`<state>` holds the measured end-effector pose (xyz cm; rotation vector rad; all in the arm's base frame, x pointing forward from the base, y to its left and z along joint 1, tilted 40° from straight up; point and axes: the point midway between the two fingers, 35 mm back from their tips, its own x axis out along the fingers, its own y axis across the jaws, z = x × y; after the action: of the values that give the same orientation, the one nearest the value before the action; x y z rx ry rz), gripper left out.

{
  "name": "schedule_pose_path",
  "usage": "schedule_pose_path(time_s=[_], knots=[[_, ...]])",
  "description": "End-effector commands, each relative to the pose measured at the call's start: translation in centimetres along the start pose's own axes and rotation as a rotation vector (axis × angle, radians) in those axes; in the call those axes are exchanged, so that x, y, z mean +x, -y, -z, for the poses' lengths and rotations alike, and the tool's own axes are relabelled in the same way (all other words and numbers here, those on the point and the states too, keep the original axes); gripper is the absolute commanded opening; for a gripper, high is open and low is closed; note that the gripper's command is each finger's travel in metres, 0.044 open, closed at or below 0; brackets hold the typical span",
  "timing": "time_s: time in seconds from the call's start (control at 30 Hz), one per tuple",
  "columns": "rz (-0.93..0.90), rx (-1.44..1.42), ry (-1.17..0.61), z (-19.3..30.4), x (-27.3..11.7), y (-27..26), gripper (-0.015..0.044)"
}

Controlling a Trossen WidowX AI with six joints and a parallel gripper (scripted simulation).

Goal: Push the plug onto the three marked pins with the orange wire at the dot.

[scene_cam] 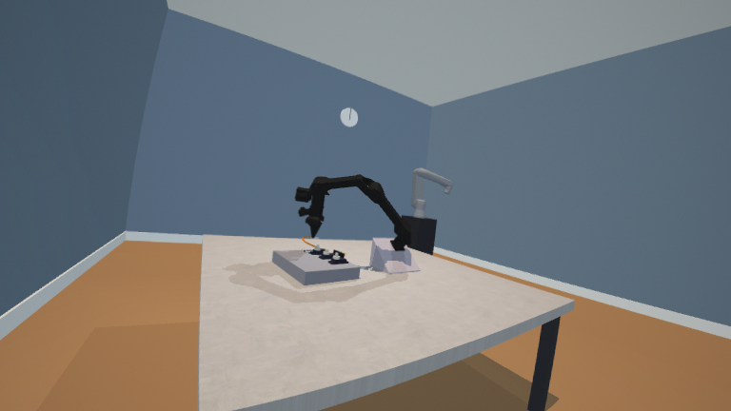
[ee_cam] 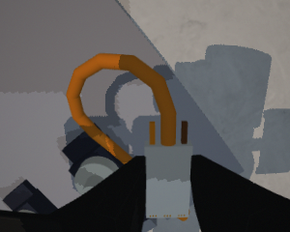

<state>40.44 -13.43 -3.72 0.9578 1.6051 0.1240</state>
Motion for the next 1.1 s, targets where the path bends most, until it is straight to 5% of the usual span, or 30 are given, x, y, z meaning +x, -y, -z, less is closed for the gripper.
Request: schedule_pose_path(time_s=[0.0, 1.07], knots=[[0.006, 0.116, -0.006, 0.8, -0.2, -0.1, 0.0], [0.012, 1.23, -0.006, 8.6, -1.2, -1.1, 0.0]])
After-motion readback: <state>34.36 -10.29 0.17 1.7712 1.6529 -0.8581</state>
